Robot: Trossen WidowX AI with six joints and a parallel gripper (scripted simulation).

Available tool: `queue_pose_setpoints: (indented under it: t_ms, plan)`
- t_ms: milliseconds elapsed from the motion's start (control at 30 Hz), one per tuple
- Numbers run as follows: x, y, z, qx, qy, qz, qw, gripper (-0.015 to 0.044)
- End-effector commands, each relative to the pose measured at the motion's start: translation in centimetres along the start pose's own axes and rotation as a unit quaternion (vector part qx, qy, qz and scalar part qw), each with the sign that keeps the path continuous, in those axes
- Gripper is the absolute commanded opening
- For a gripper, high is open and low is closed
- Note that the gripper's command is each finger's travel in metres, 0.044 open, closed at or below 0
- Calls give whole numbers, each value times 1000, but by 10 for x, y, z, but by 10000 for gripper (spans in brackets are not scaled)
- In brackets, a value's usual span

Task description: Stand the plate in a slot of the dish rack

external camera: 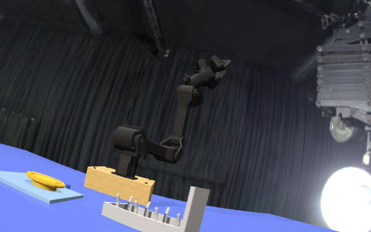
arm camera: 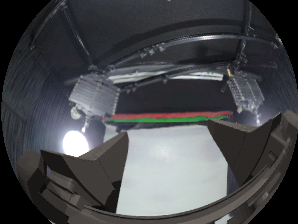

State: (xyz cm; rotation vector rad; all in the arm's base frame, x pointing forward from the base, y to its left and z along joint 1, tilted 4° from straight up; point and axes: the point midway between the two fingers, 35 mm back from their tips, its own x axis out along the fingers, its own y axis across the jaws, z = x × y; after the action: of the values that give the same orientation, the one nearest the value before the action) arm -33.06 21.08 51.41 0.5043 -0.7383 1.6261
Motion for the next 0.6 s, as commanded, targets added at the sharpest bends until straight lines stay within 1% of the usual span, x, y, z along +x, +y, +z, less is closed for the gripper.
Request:
queue_pose_setpoints:
  t_ms: [0,300,567]
  plan:
    - [0,-1,1,0,-1,-1,1000,400]
    - [2,-75,55,-7,-60,-76,995,400]
    - [-7,-150,98,-16,-105,-158,982,400]
